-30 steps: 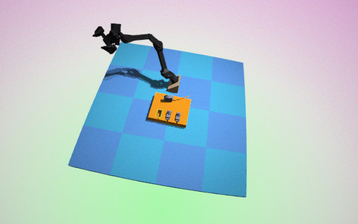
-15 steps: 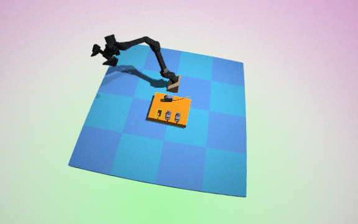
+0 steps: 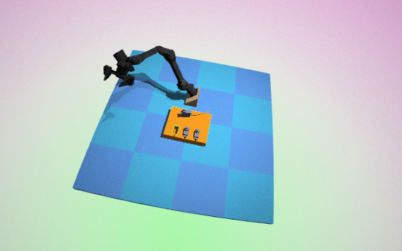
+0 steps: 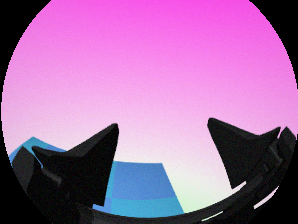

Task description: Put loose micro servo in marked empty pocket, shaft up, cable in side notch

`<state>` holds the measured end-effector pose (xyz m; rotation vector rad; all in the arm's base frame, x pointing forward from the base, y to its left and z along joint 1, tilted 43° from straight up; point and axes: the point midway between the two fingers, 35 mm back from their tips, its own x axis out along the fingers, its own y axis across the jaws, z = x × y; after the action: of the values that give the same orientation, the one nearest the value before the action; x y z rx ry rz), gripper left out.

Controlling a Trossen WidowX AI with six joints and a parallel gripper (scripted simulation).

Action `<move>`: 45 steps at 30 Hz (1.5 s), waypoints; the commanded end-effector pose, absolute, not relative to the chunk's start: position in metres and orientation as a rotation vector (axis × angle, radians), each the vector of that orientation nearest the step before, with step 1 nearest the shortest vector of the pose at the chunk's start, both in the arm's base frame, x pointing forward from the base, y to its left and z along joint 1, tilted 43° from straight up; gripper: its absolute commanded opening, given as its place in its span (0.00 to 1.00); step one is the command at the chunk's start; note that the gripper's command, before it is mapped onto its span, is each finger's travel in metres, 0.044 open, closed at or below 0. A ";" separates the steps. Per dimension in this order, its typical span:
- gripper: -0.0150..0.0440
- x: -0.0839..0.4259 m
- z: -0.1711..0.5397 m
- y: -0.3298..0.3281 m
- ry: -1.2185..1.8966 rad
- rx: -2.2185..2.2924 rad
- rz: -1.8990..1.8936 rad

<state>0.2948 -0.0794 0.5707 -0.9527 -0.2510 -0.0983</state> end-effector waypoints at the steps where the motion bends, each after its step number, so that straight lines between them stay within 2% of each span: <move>1: 1.00 0.309 0.553 -0.080 -0.201 -0.913 -0.073; 8: 1.00 0.330 0.524 -0.078 -0.113 -0.850 -0.031; 26: 1.00 0.387 0.390 -0.045 0.282 -0.735 0.158; 45: 1.00 0.384 0.248 0.009 0.749 -0.808 0.375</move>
<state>0.3880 0.0022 0.2654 -0.7829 0.6892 0.3448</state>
